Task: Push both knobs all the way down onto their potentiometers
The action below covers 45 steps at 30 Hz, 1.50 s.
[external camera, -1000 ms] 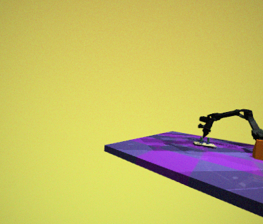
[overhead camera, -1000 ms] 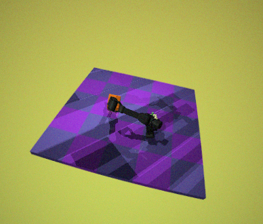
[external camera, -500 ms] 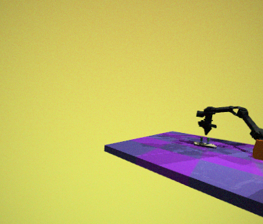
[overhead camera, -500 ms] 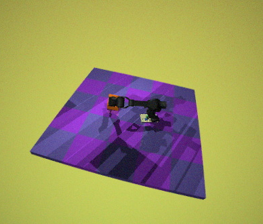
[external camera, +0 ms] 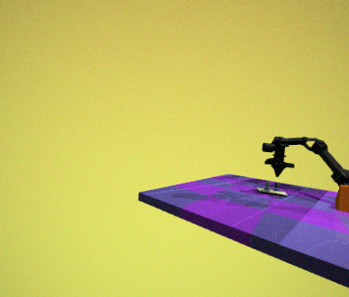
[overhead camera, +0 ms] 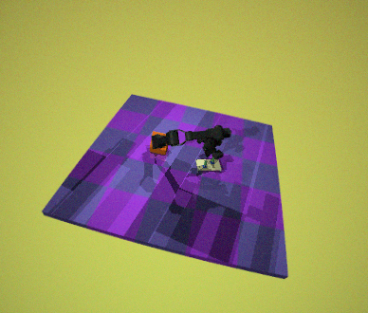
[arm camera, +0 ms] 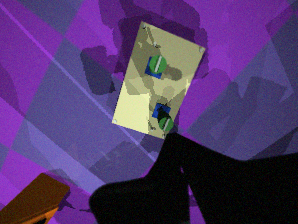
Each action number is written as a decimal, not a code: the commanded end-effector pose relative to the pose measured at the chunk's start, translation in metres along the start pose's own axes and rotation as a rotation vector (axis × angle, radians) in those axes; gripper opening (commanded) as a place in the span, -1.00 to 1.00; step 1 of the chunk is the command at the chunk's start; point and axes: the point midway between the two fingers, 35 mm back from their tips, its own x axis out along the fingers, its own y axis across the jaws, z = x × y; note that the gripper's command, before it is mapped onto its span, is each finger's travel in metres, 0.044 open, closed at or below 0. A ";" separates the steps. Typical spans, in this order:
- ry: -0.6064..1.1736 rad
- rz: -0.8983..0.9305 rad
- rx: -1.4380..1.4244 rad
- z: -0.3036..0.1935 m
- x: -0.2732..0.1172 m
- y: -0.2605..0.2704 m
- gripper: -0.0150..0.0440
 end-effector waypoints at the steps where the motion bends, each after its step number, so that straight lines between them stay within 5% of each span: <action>1: 0.009 -0.003 -0.003 -0.002 0.010 -0.001 -0.49; 45: 0.010 -0.004 -0.003 -0.002 0.035 -0.001 -0.49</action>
